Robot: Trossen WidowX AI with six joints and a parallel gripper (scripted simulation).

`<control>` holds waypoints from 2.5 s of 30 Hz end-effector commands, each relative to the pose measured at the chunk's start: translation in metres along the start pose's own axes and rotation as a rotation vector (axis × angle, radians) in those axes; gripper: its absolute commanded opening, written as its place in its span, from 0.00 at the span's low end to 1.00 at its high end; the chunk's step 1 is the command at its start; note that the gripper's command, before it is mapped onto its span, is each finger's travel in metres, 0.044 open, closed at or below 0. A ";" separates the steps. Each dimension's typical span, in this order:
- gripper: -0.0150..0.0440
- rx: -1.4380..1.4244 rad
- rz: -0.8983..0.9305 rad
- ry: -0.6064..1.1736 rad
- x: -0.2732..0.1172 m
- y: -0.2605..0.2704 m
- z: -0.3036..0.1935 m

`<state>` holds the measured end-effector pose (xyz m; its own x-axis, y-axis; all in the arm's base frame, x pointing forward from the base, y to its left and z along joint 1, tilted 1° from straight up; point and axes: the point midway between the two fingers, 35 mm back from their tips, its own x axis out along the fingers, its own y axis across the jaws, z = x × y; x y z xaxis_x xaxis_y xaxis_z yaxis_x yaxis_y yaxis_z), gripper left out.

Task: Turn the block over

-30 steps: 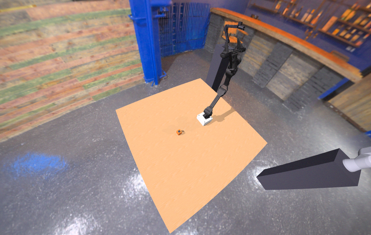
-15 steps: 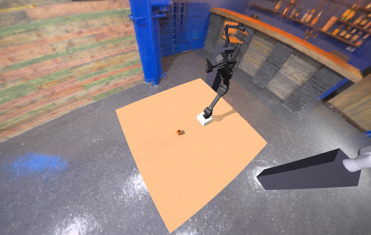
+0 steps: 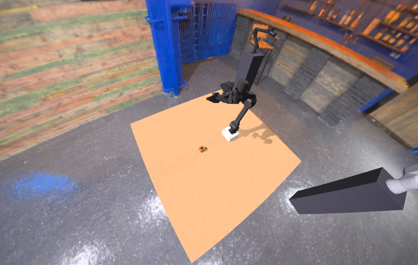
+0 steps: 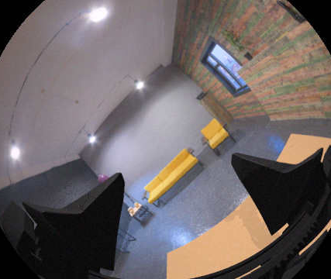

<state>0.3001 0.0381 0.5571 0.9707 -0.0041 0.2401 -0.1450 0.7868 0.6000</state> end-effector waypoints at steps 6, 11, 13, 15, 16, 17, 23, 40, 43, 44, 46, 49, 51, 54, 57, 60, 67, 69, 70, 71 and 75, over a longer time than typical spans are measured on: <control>1.00 -0.168 -0.162 0.265 0.041 -0.056 -0.089; 1.00 -0.264 -0.246 0.438 0.053 -0.092 -0.139; 1.00 -0.318 -0.286 0.544 0.056 -0.113 -0.166; 1.00 -0.367 -0.324 0.652 0.056 -0.134 -0.193; 1.00 -0.390 -0.341 0.707 0.055 -0.144 -0.205; 1.00 -0.411 -0.357 0.763 0.053 -0.155 -0.218; 1.00 -0.514 -0.441 1.125 0.028 -0.218 -0.287; 1.00 -0.538 -0.497 1.738 -0.061 -0.314 -0.383; 1.00 -0.538 -0.497 1.738 -0.064 -0.319 -0.388; 1.00 -0.538 -0.497 1.738 -0.064 -0.319 -0.388; 1.00 -0.538 -0.497 1.739 -0.065 -0.322 -0.392; 1.00 -0.538 -0.497 1.739 -0.068 -0.328 -0.399; 1.00 -0.538 -0.497 1.739 -0.068 -0.329 -0.400; 1.00 -0.538 -0.497 1.739 -0.069 -0.332 -0.404; 1.00 -0.538 -0.497 1.739 -0.070 -0.335 -0.408; 1.00 -0.538 -0.497 1.739 -0.071 -0.338 -0.412; 1.00 -0.538 -0.497 1.739 -0.073 -0.344 -0.420; 1.00 -0.538 -0.497 1.739 -0.074 -0.346 -0.423; 1.00 -0.538 -0.497 1.739 -0.074 -0.347 -0.424; 1.00 -0.538 -0.497 1.739 -0.075 -0.348 -0.425; 0.87 -0.538 -0.497 1.739 -0.075 -0.348 -0.425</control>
<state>0.3589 0.0260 0.0069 0.0346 0.0068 -0.9994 -0.0897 0.9960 0.0037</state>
